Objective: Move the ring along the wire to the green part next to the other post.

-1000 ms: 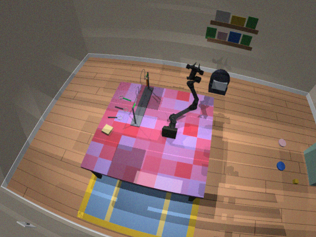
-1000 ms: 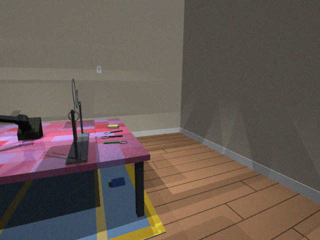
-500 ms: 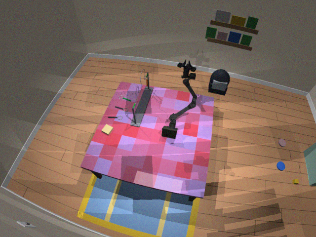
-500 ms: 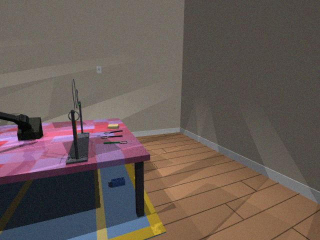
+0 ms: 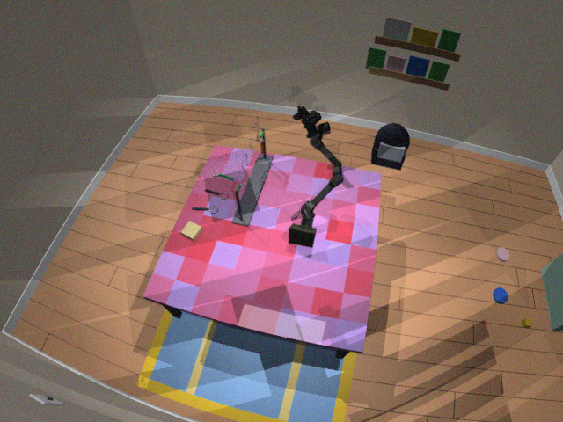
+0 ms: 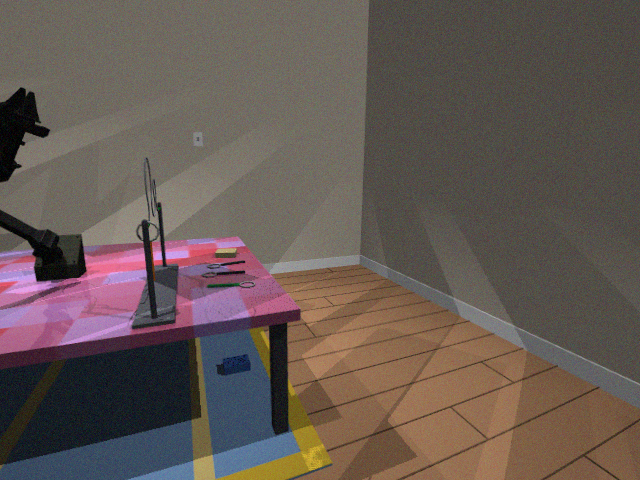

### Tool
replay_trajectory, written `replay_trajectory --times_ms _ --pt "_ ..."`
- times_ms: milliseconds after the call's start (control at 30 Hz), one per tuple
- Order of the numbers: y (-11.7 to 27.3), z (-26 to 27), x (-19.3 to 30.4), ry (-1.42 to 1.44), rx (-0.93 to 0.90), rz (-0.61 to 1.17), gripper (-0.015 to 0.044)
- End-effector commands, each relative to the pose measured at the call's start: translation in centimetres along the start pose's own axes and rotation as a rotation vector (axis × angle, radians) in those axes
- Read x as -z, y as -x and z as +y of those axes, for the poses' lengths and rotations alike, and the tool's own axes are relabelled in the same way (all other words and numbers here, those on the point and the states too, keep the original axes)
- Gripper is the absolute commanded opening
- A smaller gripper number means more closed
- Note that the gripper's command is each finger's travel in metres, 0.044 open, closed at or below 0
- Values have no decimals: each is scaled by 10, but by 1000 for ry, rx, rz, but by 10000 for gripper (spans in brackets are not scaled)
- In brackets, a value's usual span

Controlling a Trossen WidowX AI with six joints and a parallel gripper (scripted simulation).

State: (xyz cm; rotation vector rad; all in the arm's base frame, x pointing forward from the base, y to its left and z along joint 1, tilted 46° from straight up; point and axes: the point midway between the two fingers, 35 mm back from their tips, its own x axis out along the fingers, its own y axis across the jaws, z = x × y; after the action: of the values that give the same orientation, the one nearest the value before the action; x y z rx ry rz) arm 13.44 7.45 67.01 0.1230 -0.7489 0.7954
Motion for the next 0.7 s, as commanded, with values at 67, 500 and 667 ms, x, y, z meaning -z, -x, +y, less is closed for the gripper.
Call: replay_trajectory --times_ms 67,500,667 --pt "6 -70 38 145 148 130 160" --pt "78 -216 94 497 366 452 160" --pt "133 -269 100 640 458 586 160"
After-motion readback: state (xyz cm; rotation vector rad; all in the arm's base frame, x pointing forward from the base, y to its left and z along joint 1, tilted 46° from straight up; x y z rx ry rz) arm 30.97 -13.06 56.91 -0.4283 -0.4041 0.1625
